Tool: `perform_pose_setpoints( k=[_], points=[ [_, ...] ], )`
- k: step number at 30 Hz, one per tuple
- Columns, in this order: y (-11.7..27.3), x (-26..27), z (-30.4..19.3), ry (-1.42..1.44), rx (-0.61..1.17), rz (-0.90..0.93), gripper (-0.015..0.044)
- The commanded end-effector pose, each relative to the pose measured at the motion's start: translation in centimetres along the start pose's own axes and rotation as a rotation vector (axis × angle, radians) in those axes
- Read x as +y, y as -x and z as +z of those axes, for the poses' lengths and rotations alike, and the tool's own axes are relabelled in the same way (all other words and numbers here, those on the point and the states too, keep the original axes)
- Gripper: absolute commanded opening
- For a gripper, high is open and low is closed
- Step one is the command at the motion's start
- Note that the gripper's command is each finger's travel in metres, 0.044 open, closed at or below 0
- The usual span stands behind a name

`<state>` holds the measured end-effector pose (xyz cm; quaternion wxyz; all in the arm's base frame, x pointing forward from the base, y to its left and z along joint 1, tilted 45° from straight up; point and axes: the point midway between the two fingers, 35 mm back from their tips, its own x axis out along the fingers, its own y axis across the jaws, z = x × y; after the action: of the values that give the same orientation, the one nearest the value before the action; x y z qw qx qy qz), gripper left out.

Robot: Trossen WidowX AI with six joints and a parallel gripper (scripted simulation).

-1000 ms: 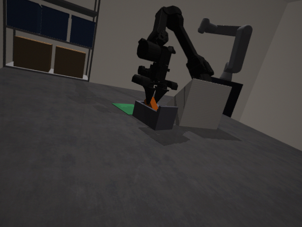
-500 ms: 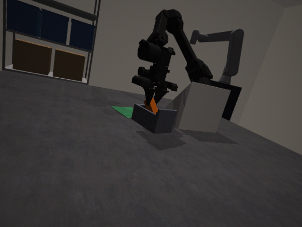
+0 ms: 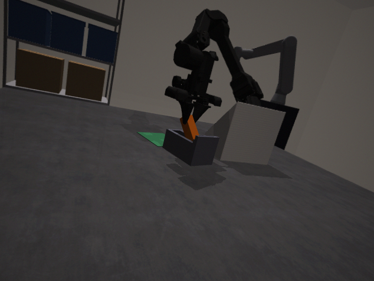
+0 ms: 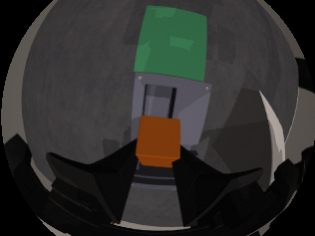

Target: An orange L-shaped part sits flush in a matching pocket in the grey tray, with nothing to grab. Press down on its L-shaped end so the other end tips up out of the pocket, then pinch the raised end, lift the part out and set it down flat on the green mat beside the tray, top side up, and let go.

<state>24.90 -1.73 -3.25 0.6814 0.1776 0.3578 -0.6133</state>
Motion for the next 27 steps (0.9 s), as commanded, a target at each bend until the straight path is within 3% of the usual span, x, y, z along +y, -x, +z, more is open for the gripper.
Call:
perform_pose_setpoints(
  k=[1, 27],
  points=[
    [0.7, 0.1, -0.1, -0.004, 0.01, 0.005, 0.0],
    [4.9, 0.1, -0.1, -0.003, 0.011, 0.005, 0.0]
  ],
)
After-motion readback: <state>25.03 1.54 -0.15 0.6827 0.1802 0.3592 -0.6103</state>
